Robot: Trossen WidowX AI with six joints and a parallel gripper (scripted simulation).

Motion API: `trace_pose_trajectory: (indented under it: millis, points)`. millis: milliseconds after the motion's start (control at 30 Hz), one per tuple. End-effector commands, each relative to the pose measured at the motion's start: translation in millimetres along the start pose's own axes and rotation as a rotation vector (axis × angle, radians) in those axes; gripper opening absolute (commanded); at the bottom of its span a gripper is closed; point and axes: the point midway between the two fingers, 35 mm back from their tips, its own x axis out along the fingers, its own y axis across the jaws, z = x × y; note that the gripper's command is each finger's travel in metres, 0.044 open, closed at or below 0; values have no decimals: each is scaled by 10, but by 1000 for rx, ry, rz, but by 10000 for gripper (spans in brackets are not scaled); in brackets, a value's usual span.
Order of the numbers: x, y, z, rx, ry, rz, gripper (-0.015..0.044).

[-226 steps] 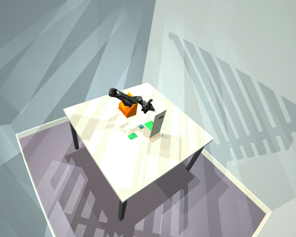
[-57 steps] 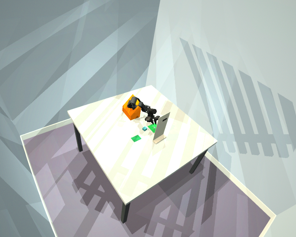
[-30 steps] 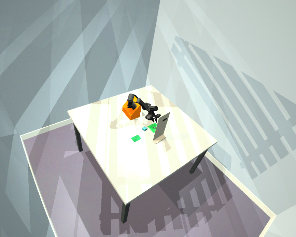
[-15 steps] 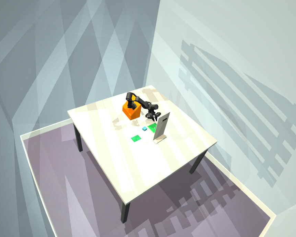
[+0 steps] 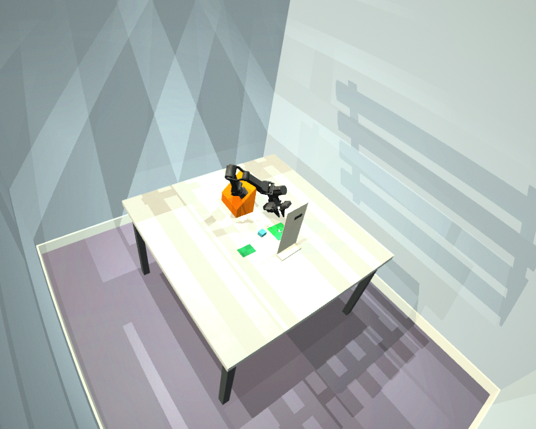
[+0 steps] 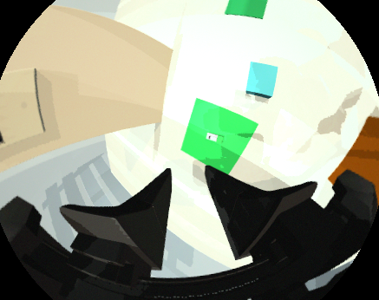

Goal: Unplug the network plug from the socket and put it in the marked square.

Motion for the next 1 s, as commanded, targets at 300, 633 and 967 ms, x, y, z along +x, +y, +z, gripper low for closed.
trace_pose_trajectory:
  millis: [300, 633, 967]
  points:
    - [-241, 247, -29, 3, 4, -1, 156]
    - [-574, 470, -26, 5, 4, 0, 156]
    - [-907, 616, 7, 6, -2, 3, 156]
